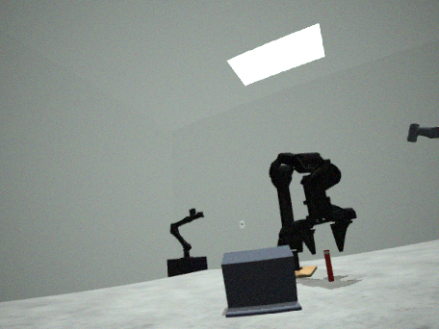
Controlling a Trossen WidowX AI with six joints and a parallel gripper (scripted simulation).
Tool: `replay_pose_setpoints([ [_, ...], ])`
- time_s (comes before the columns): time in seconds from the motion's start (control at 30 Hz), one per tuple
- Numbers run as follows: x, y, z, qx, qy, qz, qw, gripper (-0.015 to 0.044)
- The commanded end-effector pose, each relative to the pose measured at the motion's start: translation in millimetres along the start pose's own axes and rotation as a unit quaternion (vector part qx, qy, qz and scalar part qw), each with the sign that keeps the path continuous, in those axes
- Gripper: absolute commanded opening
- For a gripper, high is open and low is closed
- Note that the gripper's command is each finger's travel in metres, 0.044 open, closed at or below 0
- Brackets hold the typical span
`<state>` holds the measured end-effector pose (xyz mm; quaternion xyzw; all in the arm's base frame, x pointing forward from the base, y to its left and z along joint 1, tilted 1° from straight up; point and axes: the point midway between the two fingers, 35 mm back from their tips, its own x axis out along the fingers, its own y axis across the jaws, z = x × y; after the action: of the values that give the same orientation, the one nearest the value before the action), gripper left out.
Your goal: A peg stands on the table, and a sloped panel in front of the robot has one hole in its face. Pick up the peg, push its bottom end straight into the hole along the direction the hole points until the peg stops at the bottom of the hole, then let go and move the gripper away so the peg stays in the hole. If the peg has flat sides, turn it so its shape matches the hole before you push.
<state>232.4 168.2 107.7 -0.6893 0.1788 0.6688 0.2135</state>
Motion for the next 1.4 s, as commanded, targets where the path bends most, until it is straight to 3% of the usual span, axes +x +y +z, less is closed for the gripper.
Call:
replay_pose_setpoints([
  [0.0,8,1,1,-0.002,-0.004,0.003,1.000,0.0440],
  [0.67,35,3,3,-0.002,-0.004,0.003,1.000,0.0440],
  [1.17,32,2,2,-0.002,-0.001,0.002,1.000,0.0046],
  [1.37,32,2,2,-0.002,-0.001,0.002,1.000,0.0006],
])
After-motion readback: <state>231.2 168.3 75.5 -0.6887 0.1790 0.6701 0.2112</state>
